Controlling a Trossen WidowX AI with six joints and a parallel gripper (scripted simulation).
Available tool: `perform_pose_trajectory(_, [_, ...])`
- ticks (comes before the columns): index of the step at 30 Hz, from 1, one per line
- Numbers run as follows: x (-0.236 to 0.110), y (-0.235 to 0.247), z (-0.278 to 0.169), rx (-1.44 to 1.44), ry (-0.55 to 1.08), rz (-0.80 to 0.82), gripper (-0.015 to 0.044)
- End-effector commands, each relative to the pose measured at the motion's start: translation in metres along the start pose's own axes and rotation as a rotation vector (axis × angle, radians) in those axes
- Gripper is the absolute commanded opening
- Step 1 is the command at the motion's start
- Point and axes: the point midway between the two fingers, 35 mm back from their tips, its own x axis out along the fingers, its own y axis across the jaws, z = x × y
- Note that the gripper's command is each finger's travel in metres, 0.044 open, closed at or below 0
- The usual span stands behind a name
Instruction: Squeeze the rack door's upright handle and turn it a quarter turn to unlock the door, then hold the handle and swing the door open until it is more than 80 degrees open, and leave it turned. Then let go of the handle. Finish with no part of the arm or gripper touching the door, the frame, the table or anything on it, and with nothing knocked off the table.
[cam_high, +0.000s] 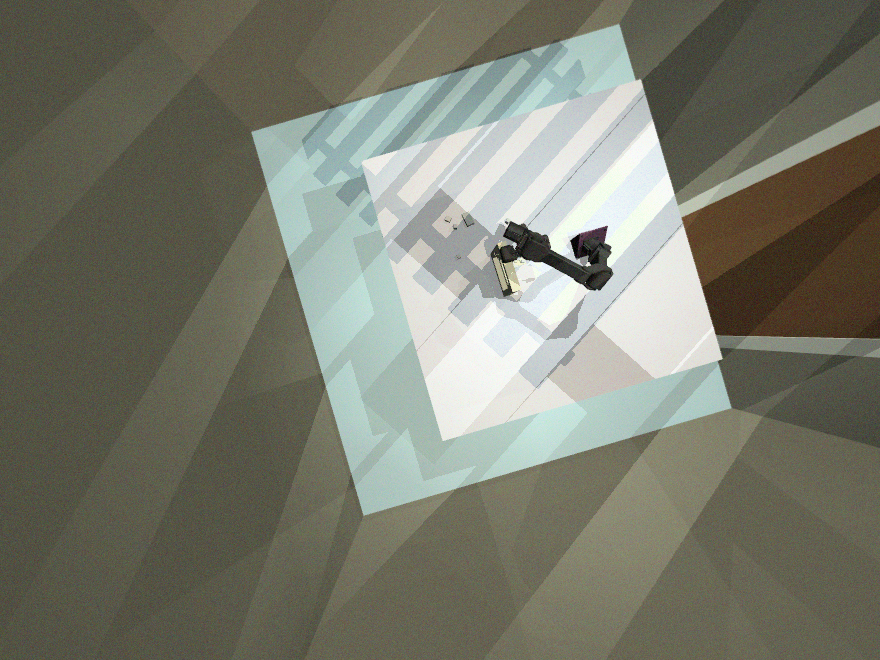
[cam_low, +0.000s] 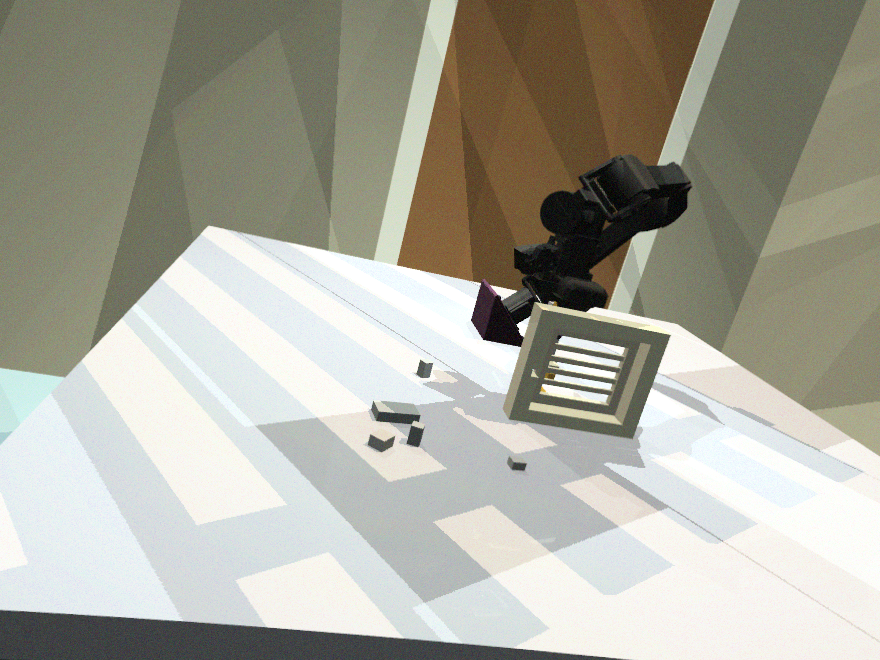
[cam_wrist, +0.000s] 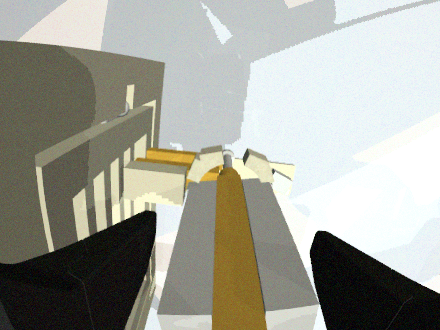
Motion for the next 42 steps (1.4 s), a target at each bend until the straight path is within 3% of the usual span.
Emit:
perform_pose_trajectory(1, [0.0011, 0.0013, -0.0011, -0.201, 0.001, 0.001, 0.0288])
perform_pose_trajectory(42, [0.0012, 0.0015, -0.0008, -2.233, -0.001, 0.001, 0.0288])
